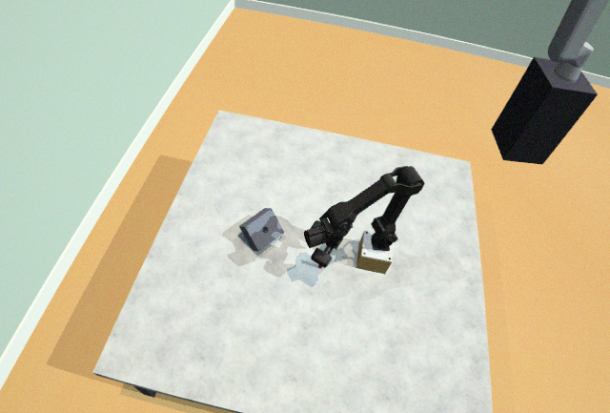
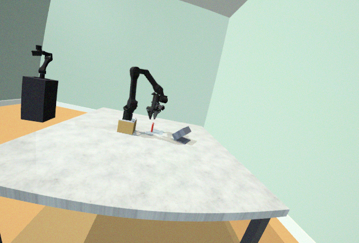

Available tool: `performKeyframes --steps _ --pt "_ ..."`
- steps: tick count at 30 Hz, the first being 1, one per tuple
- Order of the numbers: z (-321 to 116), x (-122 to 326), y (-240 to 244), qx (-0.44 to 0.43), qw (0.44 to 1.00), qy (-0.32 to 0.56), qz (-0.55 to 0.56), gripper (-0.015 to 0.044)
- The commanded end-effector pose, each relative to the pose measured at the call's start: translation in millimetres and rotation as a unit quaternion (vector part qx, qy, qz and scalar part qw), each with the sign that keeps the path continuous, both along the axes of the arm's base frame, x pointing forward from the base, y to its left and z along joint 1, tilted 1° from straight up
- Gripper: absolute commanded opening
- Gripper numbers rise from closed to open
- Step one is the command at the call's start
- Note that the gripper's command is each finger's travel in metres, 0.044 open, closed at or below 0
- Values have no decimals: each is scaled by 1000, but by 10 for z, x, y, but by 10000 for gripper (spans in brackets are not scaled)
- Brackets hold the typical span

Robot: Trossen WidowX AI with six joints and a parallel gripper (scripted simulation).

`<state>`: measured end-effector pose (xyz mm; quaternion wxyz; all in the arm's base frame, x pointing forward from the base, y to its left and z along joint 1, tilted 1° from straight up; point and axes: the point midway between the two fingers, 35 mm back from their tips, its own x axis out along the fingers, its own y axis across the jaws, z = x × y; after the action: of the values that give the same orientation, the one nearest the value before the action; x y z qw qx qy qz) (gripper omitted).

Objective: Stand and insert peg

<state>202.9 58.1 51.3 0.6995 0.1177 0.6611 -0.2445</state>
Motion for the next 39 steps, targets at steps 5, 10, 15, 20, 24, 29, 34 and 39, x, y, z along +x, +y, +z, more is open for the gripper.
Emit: performKeyframes --steps 5,10,15,20,24,29,34,39 --pt "82 163 88 86 996 -6 27 440" --pt "82 163 88 86 996 -6 27 440" --pt "57 164 88 86 996 -5 32 440" --pt "-108 166 85 85 994 -2 63 440" --pt "-123 168 85 85 994 -2 64 440" --pt "-186 177 87 85 994 -2 64 440" --pt "-269 186 88 85 994 -2 64 440" --pt "-353 192 88 85 994 -2 64 440"
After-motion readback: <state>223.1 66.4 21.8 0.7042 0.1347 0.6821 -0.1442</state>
